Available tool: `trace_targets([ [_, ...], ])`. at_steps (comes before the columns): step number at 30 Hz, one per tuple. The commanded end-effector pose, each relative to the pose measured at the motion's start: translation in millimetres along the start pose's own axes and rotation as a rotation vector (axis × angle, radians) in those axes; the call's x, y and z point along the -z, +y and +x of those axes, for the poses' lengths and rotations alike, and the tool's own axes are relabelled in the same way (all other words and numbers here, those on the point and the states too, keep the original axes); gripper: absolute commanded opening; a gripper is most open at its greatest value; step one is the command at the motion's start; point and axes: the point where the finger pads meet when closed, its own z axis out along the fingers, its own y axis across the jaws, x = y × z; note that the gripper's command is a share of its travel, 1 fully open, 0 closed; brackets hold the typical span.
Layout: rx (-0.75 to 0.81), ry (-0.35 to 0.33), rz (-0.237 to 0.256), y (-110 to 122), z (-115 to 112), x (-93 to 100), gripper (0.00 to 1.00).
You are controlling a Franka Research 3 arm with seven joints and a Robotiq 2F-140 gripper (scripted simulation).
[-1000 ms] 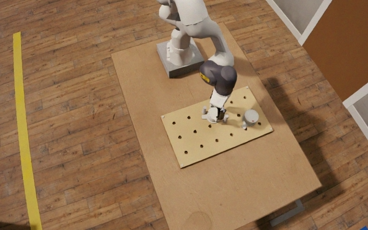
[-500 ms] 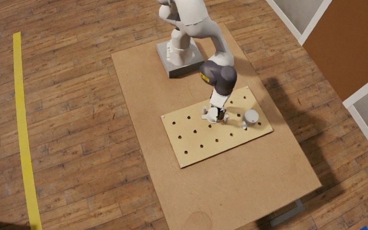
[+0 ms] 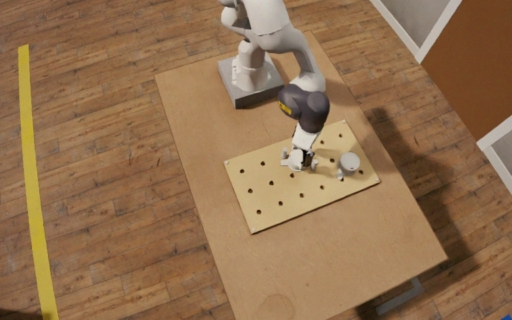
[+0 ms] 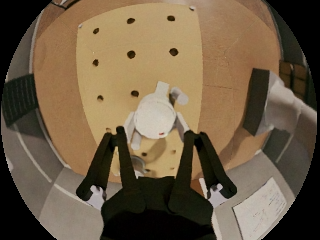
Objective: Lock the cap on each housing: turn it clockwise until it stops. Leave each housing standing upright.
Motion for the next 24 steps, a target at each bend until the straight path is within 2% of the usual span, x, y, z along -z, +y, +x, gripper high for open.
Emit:
trace_targets([
  [1,-0.002,-0.001,0.003,-1.3,-0.8,0.3,0.1],
  [12,-0.019,-0.001,0.003,-1.3,-0.8,0.3,0.1],
  [24,-0.226,-0.002,0.002,-1.2,-0.8,0.2,0.1],
])
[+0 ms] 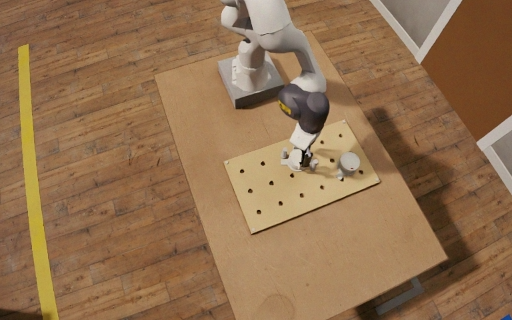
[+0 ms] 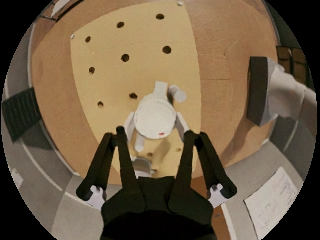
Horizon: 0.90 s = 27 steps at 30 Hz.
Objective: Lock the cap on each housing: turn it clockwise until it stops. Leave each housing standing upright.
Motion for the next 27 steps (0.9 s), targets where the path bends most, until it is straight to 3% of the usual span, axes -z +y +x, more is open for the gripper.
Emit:
trace_targets([
  [1,-0.139,0.002,0.005,-0.5,-1.0,0.3,0.1],
  [8,-0.268,0.002,0.005,-0.5,-1.0,0.3,0.1],
  [21,-0.312,0.002,0.005,-0.5,-1.0,0.3,0.1],
  [27,-0.43,0.002,0.005,-0.5,-1.0,0.2,0.1],
])
